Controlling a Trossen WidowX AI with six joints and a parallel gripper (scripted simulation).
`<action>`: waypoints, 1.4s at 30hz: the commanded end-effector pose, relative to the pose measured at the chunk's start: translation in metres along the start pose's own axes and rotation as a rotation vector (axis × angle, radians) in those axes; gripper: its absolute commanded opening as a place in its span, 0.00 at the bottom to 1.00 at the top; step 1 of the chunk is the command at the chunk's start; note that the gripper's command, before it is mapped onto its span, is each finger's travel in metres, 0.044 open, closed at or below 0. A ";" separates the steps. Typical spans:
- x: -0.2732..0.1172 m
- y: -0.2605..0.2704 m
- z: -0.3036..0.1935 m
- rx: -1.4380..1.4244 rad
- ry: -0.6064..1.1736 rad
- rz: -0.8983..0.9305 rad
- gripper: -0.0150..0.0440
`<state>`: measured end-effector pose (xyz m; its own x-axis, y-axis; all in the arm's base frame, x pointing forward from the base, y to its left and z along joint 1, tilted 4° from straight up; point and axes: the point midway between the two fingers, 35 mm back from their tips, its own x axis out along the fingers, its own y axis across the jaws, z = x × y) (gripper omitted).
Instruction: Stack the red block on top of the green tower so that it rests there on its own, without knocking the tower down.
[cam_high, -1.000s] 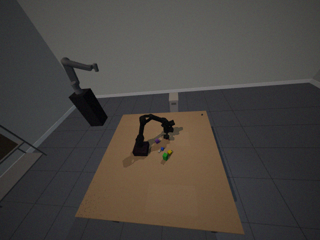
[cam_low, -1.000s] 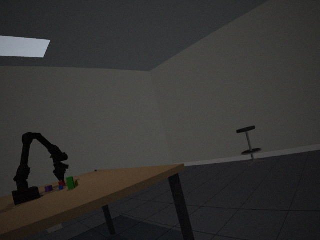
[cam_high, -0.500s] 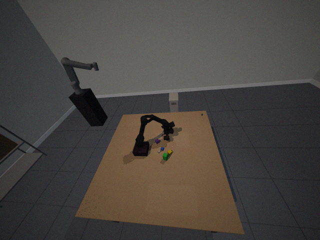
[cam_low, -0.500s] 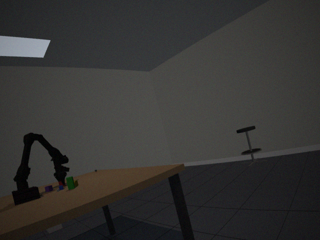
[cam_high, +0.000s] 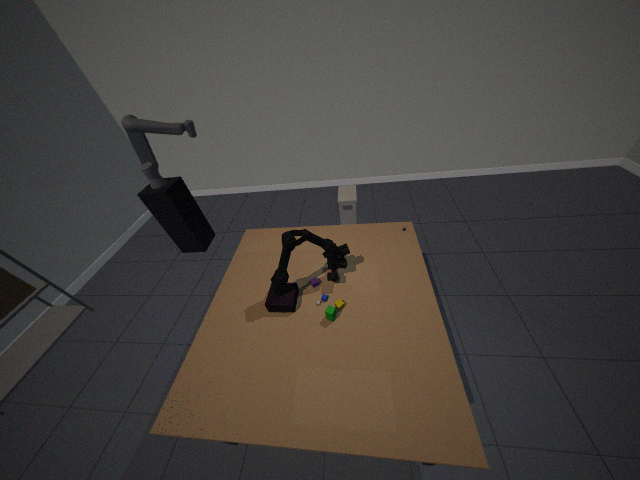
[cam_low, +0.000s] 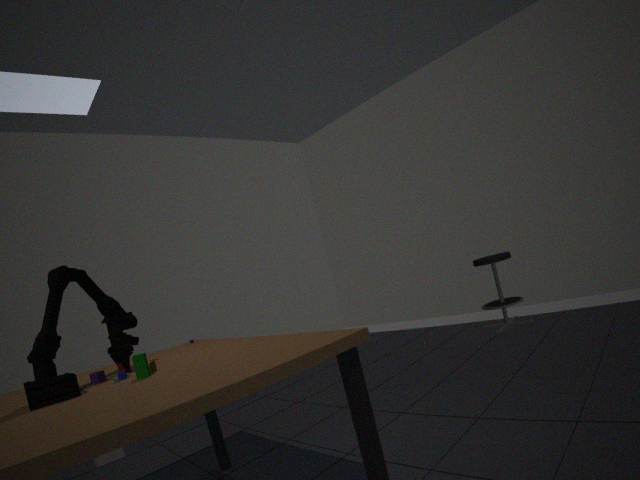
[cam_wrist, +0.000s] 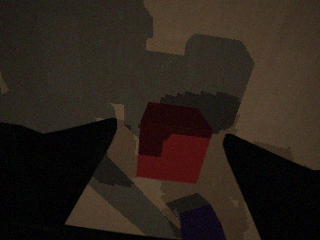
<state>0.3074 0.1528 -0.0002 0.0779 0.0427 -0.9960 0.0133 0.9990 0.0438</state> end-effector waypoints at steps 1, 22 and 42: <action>0.000 0.001 -0.001 0.000 0.000 0.000 1.00; -0.010 0.001 0.000 -0.001 0.001 0.002 0.26; -0.104 0.001 0.000 -0.004 0.002 0.006 0.25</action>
<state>0.2995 0.1485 0.0850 0.0666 0.0372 -0.9971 0.0149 0.9992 0.0383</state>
